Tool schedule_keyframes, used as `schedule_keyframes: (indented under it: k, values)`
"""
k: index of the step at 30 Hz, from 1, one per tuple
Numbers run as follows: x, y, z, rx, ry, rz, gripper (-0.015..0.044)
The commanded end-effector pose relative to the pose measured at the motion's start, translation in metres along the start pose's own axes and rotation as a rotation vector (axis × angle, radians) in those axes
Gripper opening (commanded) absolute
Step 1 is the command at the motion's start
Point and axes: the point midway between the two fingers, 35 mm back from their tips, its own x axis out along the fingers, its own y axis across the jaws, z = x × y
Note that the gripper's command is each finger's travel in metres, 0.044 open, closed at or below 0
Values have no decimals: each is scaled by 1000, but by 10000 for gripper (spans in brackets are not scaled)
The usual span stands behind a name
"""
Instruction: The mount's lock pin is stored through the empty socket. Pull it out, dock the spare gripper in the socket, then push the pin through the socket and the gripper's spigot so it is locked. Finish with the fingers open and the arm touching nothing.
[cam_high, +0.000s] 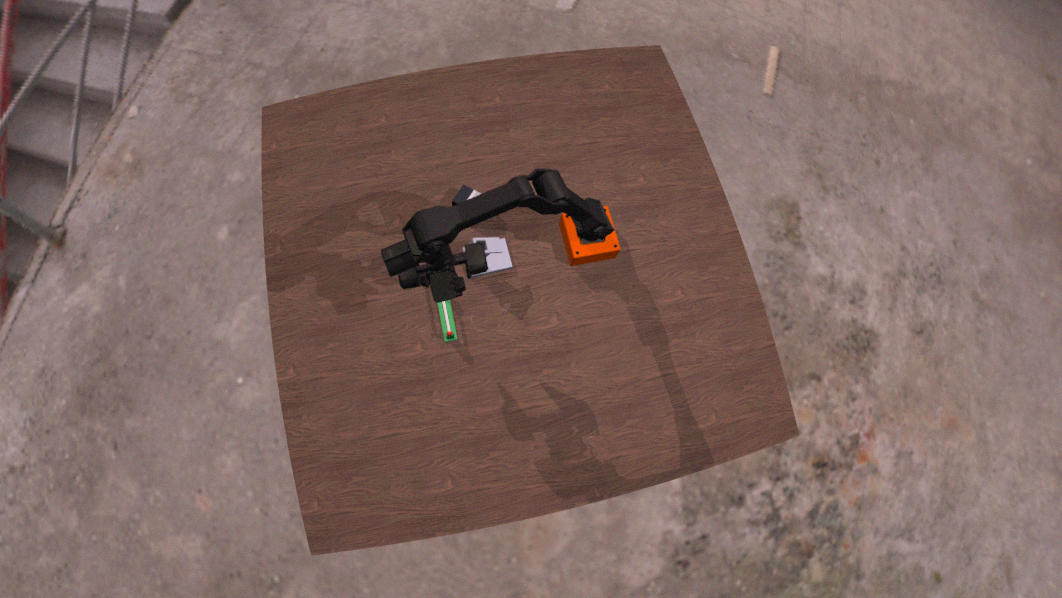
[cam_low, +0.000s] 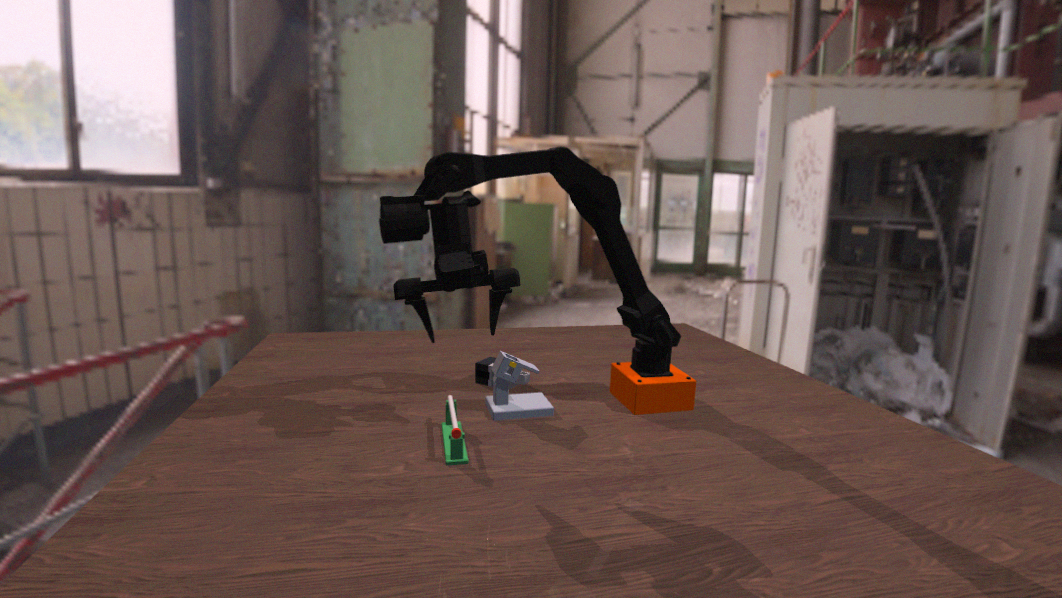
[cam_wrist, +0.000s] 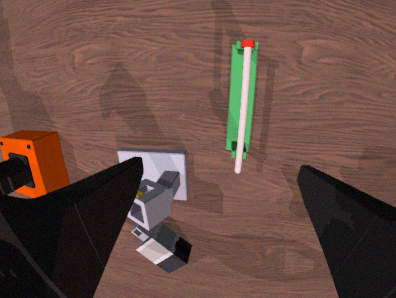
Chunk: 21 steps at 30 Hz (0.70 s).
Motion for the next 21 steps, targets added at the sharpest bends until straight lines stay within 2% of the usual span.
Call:
schedule_keyframes:
  k: [1, 11, 21]
  values:
    - [2, 0, -12, 93, 3, -1, 440]
    - [3, 31, -168, 1354, -8, -106, 440]
    - [15, 92, -251, 2249, -55, -184, 440]
